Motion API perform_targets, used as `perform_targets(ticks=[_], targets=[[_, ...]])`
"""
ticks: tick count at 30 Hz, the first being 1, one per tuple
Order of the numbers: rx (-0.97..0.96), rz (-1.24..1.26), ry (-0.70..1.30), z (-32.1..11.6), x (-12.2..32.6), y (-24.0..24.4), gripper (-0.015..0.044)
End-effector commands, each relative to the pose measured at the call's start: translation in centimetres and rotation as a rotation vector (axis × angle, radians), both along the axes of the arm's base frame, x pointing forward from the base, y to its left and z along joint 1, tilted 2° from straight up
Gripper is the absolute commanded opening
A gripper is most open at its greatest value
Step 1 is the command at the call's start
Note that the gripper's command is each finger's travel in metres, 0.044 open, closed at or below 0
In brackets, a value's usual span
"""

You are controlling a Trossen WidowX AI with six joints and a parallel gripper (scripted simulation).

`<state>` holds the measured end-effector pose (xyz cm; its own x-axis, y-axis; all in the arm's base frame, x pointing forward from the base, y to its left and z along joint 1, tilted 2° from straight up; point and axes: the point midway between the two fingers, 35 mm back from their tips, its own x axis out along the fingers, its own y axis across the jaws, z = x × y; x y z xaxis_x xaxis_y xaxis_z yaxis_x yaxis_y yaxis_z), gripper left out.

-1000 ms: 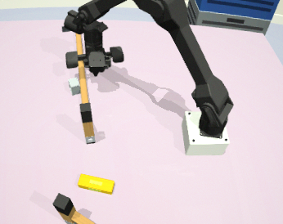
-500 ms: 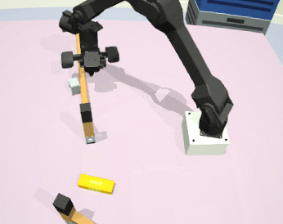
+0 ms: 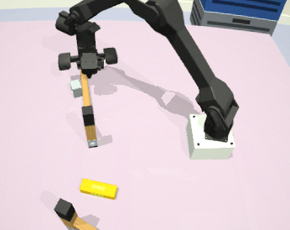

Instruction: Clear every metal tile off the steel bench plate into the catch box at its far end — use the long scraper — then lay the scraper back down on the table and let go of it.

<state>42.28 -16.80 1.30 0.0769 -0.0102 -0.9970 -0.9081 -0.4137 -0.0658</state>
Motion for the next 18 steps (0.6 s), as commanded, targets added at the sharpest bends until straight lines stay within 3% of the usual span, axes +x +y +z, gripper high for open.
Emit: perform_targets(ticks=[1, 18], targets=[[0.004, -0.002, 0.001, -0.1, 0.4, 0.2, 0.0], [0.004, -0.002, 0.0, 0.0, 2.0, 0.9, 0.0]])
